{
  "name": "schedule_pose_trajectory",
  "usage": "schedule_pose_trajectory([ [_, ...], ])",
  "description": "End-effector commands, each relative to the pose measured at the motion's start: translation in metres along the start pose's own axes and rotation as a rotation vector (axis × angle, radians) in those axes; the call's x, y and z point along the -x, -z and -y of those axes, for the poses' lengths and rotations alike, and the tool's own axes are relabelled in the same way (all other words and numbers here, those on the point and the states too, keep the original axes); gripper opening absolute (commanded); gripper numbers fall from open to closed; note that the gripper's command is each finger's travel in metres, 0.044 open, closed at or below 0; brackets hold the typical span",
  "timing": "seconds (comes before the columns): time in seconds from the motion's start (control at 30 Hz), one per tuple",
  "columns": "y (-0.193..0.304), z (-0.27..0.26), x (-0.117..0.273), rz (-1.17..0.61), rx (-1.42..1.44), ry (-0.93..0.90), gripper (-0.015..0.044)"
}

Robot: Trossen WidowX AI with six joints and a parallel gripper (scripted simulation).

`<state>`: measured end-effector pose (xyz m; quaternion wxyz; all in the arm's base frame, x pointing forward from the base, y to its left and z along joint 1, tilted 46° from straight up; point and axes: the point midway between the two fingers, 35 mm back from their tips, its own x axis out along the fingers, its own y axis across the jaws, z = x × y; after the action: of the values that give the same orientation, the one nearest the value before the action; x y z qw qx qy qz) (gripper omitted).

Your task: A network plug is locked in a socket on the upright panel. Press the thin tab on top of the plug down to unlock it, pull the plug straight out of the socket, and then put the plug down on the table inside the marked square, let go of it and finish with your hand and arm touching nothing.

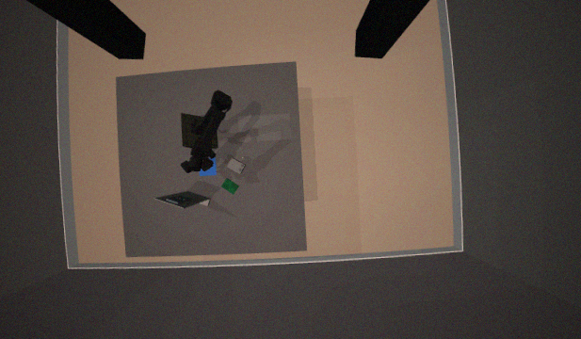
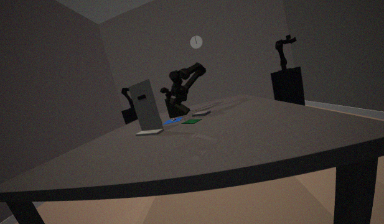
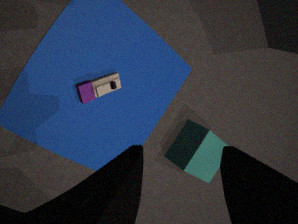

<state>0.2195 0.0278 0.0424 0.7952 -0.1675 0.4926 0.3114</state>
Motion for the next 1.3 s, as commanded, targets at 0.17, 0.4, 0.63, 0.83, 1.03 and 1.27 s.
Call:
schedule_pose_trajectory([
  [0.17,-0.001,0.006,0.012,0.008,0.004,0.002,0.0156],
  [0.4,0.0,0.009,0.02,0.01,0.004,0.003,0.0156],
  [0.63,-0.001,0.019,0.028,-0.001,0.001,0.001,0.0156],
  [0.83,-0.002,0.031,0.044,-0.003,0.002,0.001,0.0156],
  [1.03,-0.002,0.042,0.06,-0.003,0.003,0.002,0.0156],
  [1.27,-0.001,0.055,0.08,0.0,0.003,0.002,0.0156],
])
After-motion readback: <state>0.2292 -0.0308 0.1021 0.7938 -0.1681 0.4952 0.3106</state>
